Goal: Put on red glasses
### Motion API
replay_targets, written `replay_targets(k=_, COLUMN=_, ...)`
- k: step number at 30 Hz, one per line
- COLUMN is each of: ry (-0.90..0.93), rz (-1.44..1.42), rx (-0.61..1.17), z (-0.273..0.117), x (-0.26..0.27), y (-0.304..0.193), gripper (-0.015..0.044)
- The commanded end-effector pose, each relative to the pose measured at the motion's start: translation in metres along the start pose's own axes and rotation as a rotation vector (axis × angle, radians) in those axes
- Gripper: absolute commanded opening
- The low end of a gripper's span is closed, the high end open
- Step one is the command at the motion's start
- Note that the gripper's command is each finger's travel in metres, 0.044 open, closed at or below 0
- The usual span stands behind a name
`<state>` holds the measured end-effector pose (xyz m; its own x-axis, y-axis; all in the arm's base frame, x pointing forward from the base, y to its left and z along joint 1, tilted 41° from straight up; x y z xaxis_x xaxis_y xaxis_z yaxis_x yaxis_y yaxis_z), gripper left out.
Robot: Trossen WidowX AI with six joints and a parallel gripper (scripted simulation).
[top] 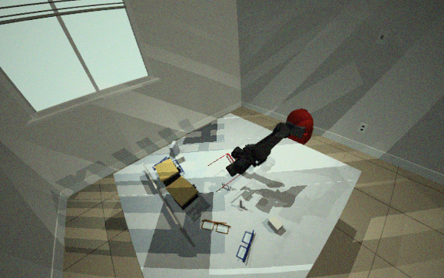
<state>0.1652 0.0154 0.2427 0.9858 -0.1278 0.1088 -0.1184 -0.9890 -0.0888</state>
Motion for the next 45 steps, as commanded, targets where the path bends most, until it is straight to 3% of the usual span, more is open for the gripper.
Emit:
replay_targets(k=1, ry=-0.041, rz=-0.024, rx=0.034, z=0.006, x=0.013, y=0.006, gripper=0.0000)
replay_targets(k=23, ry=-0.192, rz=-0.103, rx=0.309, z=0.059, x=0.068, y=0.066, gripper=0.0000)
replay_targets(k=45, ry=-0.098, rz=-0.117, rx=0.630, z=0.119, x=0.082, y=0.149, gripper=0.0000)
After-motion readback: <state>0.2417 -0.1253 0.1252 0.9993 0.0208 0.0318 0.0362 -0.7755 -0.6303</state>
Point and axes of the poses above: the point midway between the two fingers, 35 mm back from their tips, its own z axis out along the fingers, its own x axis across the jaws, y = z × x, the point moved 8 cm from there along -z, back along the fingers, and after that the axes turned 5 degrees about z, right-handed, at the moved point
